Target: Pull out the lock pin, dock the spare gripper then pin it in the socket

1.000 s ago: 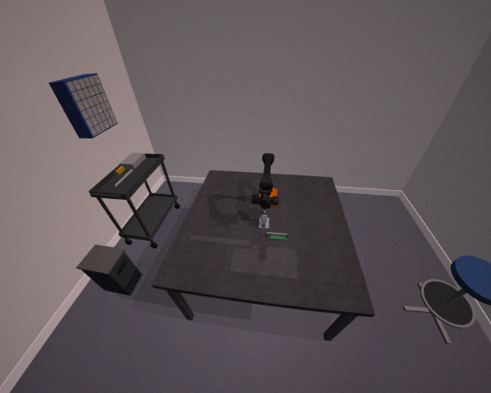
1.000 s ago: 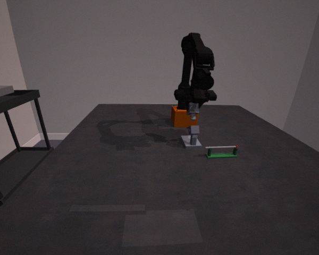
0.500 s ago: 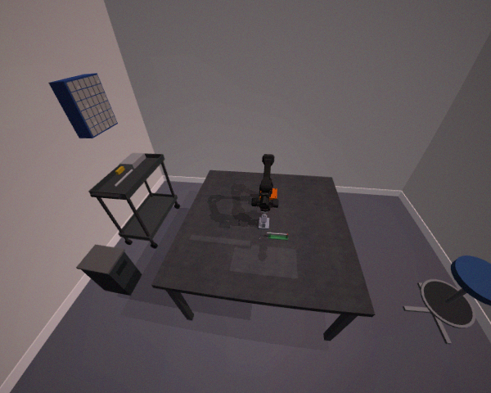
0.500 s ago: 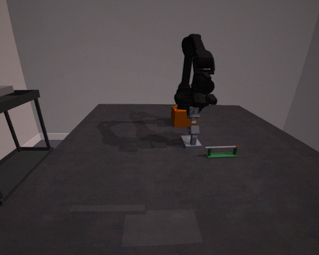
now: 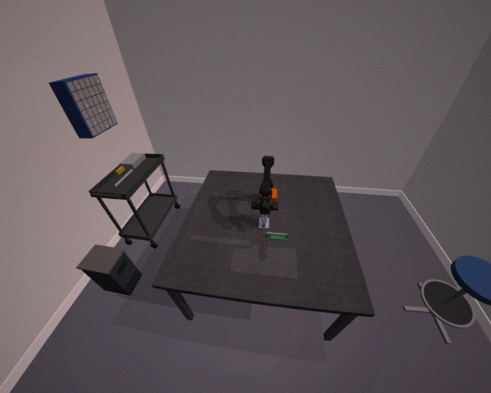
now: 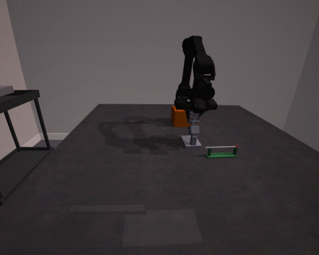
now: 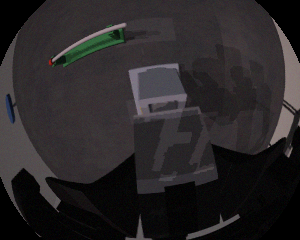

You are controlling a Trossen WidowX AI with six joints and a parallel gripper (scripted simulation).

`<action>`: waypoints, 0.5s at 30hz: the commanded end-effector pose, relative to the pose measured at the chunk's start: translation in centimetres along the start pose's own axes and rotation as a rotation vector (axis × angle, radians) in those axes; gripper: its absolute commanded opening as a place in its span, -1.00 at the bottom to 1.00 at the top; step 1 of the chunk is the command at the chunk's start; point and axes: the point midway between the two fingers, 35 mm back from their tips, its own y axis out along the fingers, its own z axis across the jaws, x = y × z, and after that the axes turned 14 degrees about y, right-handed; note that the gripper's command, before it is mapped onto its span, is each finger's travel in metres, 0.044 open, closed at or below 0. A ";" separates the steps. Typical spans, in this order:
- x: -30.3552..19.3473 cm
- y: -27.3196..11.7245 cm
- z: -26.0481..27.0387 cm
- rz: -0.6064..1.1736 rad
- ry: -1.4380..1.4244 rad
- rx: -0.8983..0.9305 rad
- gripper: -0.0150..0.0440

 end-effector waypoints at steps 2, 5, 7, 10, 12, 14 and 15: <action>0.7 0.1 0.2 -0.012 0.004 0.004 -0.49; 1.0 0.4 0.3 -0.012 0.004 0.004 -0.49; 1.2 0.6 0.3 -0.013 0.004 0.004 -0.49; 1.5 0.9 0.4 -0.013 0.004 0.004 -0.49; 1.6 1.1 0.4 -0.013 0.004 0.004 -0.49; 1.7 1.2 0.5 -0.013 0.004 0.004 -0.49; 1.8 1.2 0.5 -0.013 0.004 0.004 -0.49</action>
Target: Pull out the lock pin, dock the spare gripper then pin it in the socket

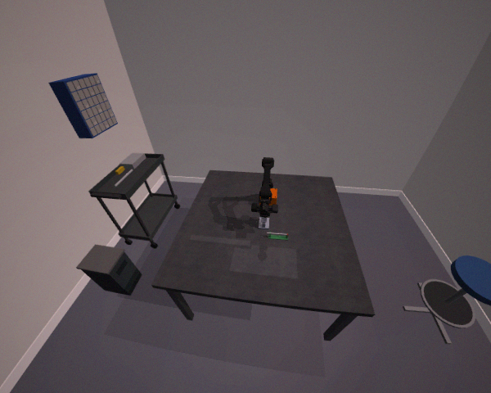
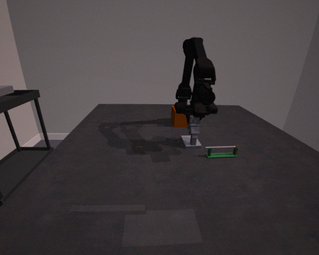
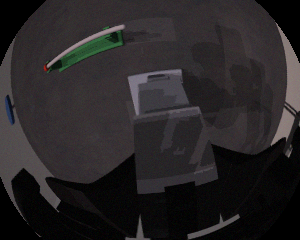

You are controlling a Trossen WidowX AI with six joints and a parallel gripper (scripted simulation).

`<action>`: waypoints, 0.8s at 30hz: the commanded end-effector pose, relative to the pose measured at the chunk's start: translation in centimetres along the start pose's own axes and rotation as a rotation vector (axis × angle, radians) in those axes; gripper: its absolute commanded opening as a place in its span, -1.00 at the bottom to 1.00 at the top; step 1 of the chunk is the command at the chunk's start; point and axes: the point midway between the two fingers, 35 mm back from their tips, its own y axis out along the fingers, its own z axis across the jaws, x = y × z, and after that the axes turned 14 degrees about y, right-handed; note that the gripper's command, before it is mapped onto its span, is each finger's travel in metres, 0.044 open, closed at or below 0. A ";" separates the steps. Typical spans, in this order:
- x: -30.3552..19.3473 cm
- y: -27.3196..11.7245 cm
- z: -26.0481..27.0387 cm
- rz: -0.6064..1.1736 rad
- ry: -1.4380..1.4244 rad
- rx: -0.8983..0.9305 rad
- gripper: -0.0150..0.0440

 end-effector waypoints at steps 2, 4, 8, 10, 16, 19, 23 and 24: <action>0.0 0.0 0.0 0.000 0.000 0.000 -0.49; 0.0 0.0 0.0 0.000 0.000 0.000 -0.49; 0.0 0.0 0.0 0.000 0.000 0.000 -0.49; 0.0 0.0 0.0 0.000 0.000 0.000 -0.49; 0.0 0.0 0.0 0.000 0.000 0.000 0.04; 0.0 0.0 0.0 0.000 0.000 0.000 0.31; 0.0 0.0 0.0 0.000 0.000 0.000 0.67; 0.0 0.0 0.0 0.000 0.000 0.000 0.75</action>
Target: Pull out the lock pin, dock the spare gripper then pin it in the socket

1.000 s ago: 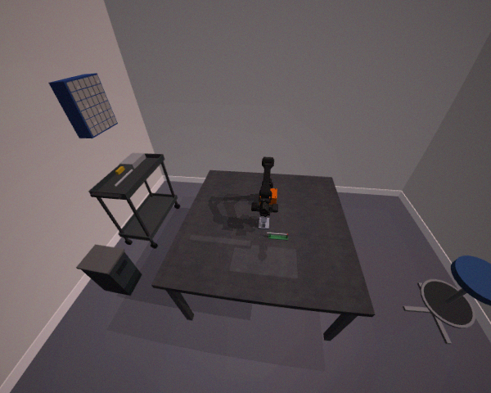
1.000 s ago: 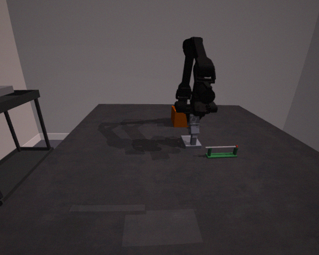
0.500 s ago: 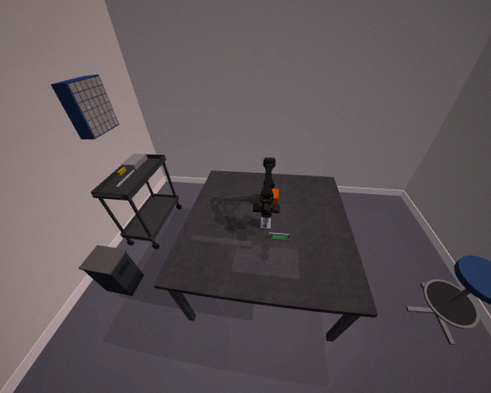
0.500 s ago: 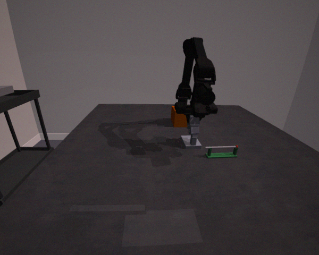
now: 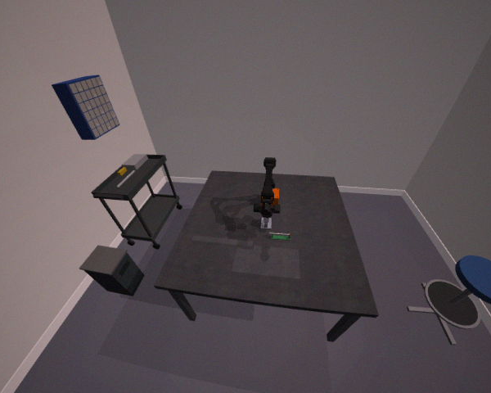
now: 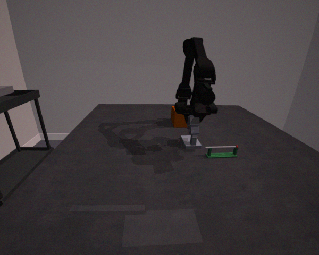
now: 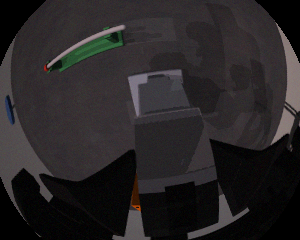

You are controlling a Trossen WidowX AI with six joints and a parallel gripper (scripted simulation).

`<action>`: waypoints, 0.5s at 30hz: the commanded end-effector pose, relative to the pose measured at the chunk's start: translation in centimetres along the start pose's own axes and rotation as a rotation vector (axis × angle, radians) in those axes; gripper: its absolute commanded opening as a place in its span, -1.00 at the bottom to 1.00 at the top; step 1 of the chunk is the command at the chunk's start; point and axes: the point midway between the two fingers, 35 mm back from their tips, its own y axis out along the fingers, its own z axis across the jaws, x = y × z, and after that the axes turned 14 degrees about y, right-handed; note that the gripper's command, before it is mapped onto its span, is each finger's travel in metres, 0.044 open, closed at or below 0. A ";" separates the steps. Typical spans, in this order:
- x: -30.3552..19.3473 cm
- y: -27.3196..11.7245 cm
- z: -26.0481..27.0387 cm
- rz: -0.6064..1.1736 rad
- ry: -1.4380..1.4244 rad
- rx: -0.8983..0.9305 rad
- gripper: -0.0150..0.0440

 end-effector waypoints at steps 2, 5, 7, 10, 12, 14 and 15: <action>0.0 0.0 0.0 -0.001 0.000 -0.001 0.93; 0.0 0.0 0.0 0.000 0.000 -0.001 1.00; -0.3 -0.3 -0.1 0.000 0.000 -0.001 1.00; -0.8 -0.8 -0.2 0.001 0.000 -0.001 1.00; -1.2 -1.2 -0.3 0.002 0.000 -0.001 1.00; -1.5 -1.6 -0.4 0.002 0.000 -0.001 1.00; -1.7 -1.7 -0.4 0.002 0.000 -0.001 1.00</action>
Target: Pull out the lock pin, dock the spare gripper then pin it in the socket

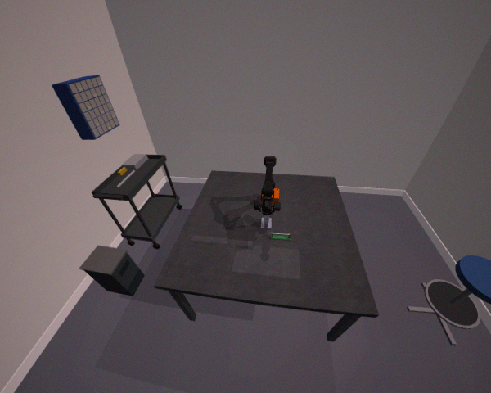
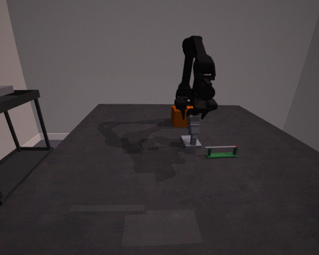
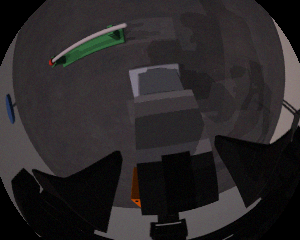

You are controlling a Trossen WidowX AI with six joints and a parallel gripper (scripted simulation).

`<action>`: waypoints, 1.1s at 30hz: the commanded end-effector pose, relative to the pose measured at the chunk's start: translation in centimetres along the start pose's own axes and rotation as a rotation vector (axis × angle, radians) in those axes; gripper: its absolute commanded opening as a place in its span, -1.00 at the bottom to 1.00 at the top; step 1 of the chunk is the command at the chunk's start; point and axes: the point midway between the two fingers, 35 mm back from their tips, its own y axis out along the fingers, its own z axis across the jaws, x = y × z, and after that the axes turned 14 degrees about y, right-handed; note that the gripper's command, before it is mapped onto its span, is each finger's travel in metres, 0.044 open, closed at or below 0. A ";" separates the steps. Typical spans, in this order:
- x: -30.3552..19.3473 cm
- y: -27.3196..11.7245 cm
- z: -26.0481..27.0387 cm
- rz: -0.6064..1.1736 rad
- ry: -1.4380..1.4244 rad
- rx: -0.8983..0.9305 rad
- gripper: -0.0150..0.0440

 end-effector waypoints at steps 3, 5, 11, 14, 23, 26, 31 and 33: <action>-1.0 -1.0 -0.2 0.001 0.000 0.000 1.00; -1.3 -1.4 -0.3 0.001 0.000 0.000 1.00; -2.3 -2.4 -0.6 0.003 0.001 -0.001 1.00; -2.9 -2.9 -0.7 0.006 0.001 -0.001 1.00; -4.6 -4.2 -1.1 0.017 0.001 -0.003 1.00; -5.0 -4.5 -1.1 0.020 0.001 -0.004 1.00; -5.2 -5.4 -1.2 0.027 0.002 -0.005 1.00; -5.4 -5.8 -1.2 0.032 0.002 -0.006 1.00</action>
